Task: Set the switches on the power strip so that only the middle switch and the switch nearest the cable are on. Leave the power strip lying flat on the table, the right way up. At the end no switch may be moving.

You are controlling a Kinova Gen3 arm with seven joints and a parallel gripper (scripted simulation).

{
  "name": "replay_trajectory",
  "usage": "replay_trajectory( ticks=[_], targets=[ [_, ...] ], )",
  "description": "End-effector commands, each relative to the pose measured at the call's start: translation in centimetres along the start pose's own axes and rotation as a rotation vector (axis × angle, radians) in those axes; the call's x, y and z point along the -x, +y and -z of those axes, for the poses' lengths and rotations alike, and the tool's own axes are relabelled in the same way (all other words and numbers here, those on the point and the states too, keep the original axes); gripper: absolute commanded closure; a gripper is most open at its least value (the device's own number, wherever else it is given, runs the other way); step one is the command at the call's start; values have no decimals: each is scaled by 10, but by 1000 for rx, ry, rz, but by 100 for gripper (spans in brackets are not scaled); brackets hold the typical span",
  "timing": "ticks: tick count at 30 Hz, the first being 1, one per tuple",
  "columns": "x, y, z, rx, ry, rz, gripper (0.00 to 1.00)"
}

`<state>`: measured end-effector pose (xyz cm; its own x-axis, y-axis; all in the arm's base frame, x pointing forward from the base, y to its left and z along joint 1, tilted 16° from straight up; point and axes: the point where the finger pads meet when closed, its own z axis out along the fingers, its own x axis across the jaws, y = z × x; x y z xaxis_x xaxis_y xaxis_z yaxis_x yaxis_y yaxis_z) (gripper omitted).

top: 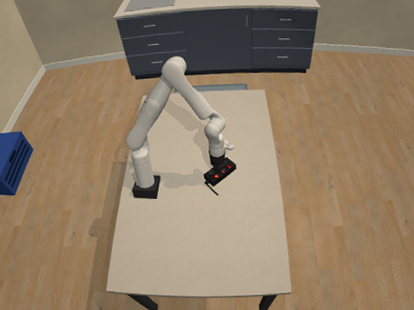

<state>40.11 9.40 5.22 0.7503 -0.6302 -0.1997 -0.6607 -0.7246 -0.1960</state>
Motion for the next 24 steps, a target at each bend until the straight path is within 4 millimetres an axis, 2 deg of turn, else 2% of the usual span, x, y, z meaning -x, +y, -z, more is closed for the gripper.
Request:
replay_trajectory(
  ticks=[1, 24],
  targets=[
    [0, 0, 1, -1, 1, 0, 100],
    [0, 0, -3, -1, 1, 0, 100]
  ],
)
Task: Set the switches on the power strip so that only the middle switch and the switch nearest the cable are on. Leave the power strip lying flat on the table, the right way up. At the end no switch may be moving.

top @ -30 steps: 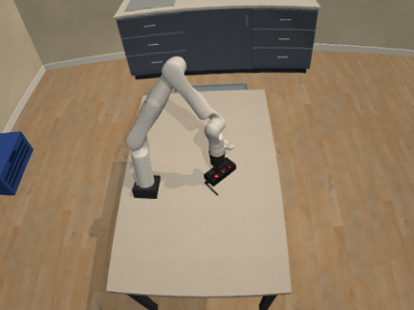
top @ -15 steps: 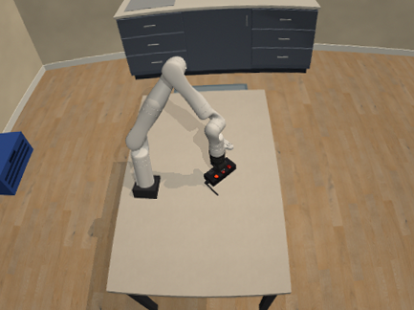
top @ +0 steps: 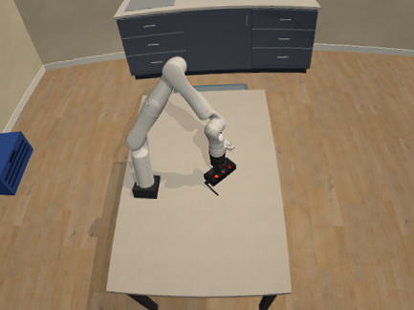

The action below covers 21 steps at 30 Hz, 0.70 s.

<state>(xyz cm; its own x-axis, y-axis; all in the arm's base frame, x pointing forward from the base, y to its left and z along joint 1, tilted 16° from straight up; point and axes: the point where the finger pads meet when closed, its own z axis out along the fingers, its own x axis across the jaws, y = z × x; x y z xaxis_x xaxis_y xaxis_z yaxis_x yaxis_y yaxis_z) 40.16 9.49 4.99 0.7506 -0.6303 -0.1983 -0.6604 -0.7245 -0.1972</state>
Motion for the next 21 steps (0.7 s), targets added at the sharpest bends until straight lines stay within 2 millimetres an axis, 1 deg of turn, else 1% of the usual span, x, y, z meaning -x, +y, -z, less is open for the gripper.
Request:
replay_trajectory(
  ticks=[1, 21],
  targets=[
    [0, 0, -1, 0, 0, -1, 100],
    [0, 0, -5, 0, 0, -1, 100]
  ],
)
